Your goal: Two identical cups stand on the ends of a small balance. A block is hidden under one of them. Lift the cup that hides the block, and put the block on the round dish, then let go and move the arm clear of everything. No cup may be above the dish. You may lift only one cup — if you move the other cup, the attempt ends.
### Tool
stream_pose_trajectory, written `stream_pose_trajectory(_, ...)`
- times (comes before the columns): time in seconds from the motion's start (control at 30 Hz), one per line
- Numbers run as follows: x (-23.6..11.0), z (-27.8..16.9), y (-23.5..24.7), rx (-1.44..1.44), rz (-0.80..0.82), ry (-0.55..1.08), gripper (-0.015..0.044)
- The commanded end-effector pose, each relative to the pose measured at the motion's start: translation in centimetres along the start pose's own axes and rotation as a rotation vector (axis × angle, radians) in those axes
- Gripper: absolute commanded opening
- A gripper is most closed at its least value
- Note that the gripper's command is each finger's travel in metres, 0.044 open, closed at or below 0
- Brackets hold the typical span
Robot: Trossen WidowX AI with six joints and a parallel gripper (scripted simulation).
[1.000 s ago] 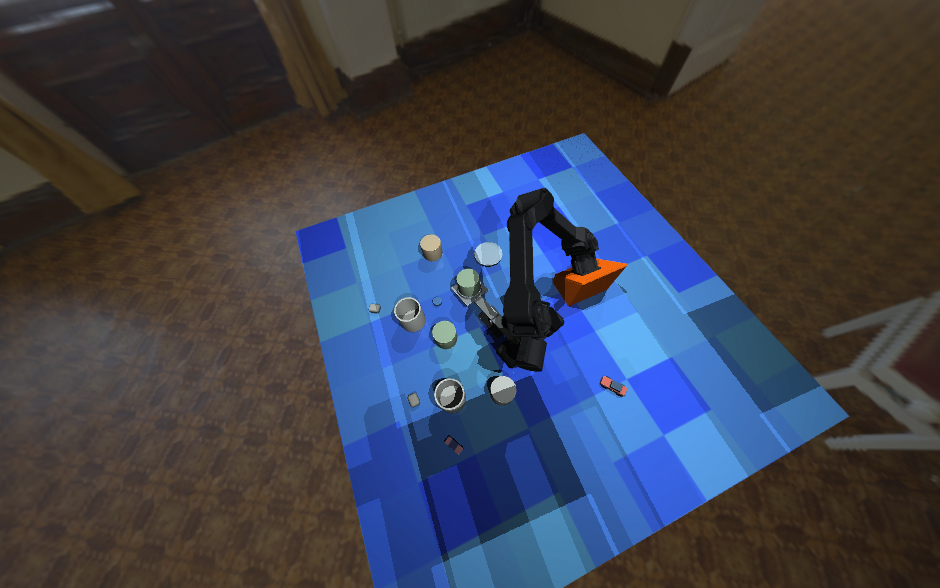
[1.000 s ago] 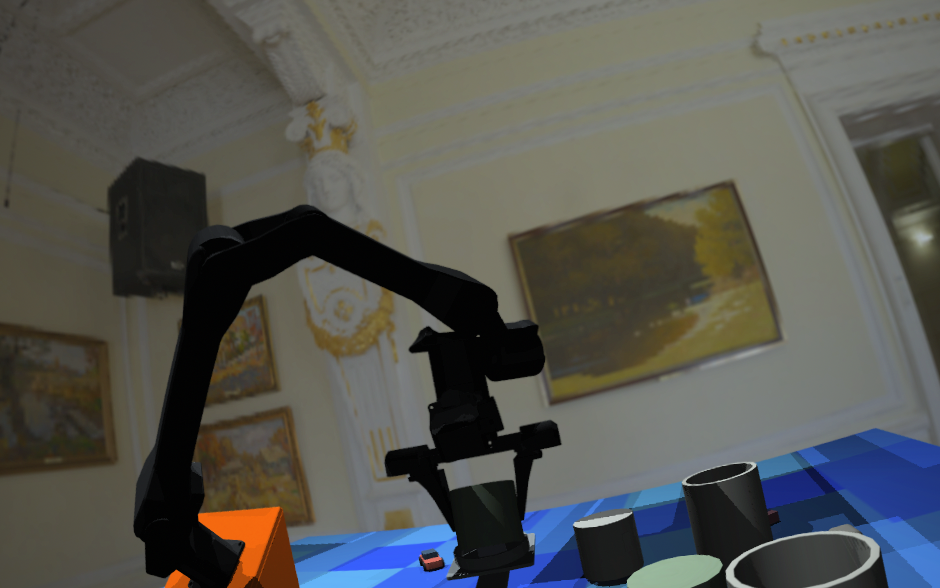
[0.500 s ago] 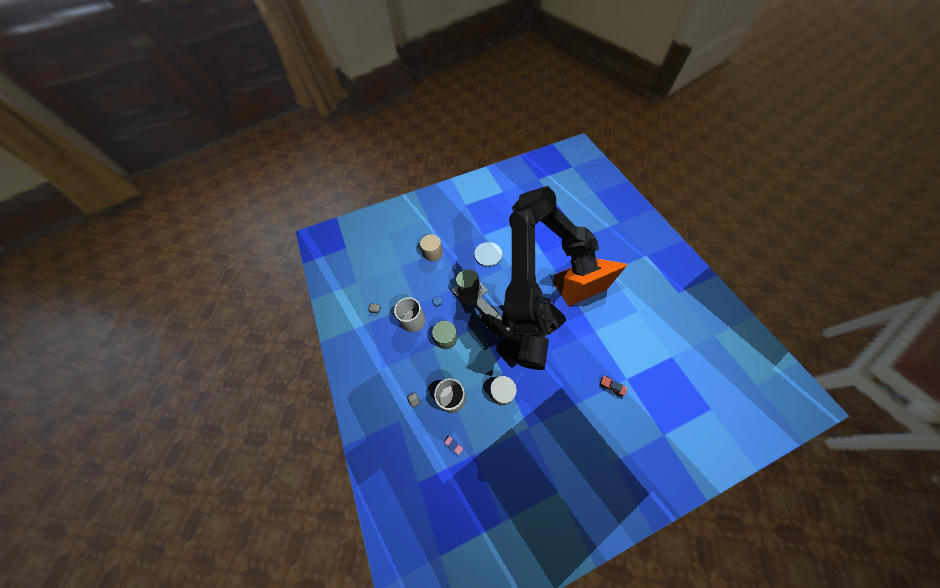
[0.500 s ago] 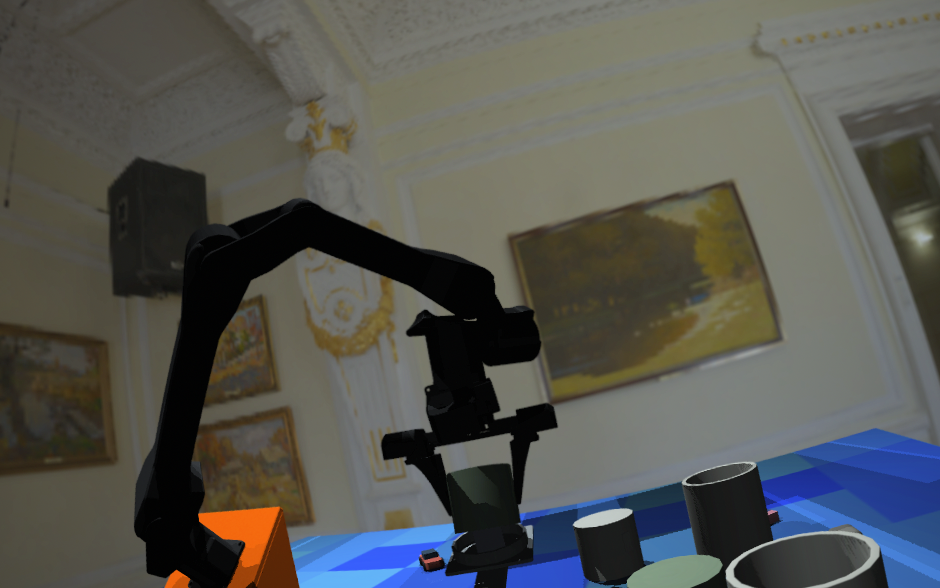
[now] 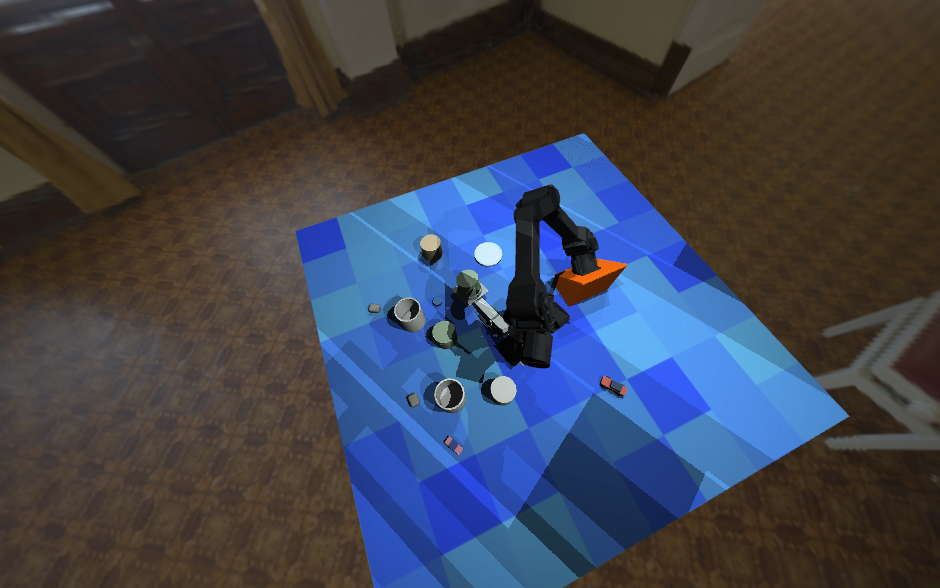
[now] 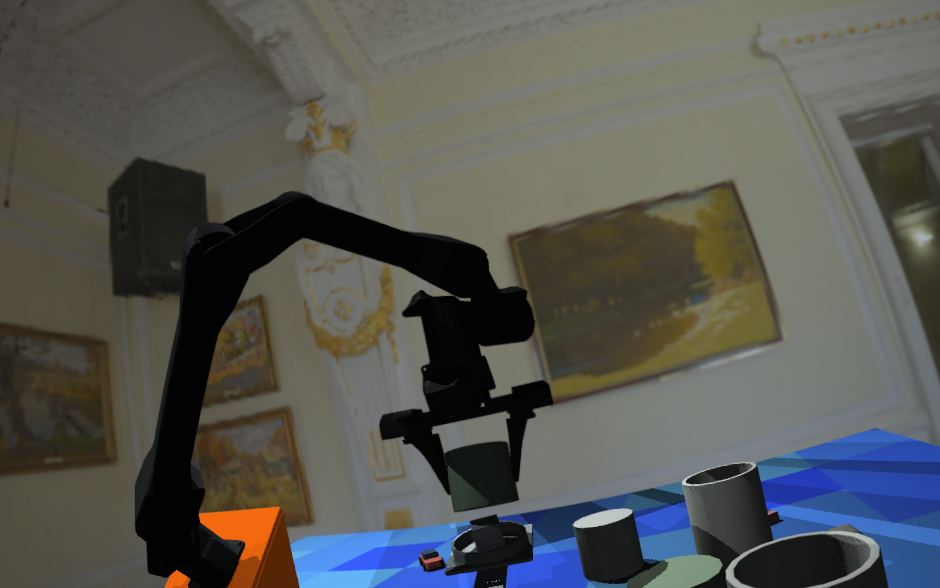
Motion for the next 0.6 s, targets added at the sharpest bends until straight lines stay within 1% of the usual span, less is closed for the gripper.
stream_pose_trajectory(0.0, -0.9, -0.1, 0.0, 0.005, 0.009, 0.005, 0.0000)
stream_pose_trajectory(0.57, -3.1, -0.1, -0.3, 0.005, 0.008, 0.004, 0.0000)
Point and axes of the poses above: the point midway between the two fingers, 35 mm back from their tips, its own x axis out along the fingers, its own y axis across the jaws, z = x × y, the point moved 3 cm from there along -x, back along the fingers, and after that the axes turned 13 degrees about -x, right-handed, at the moved point
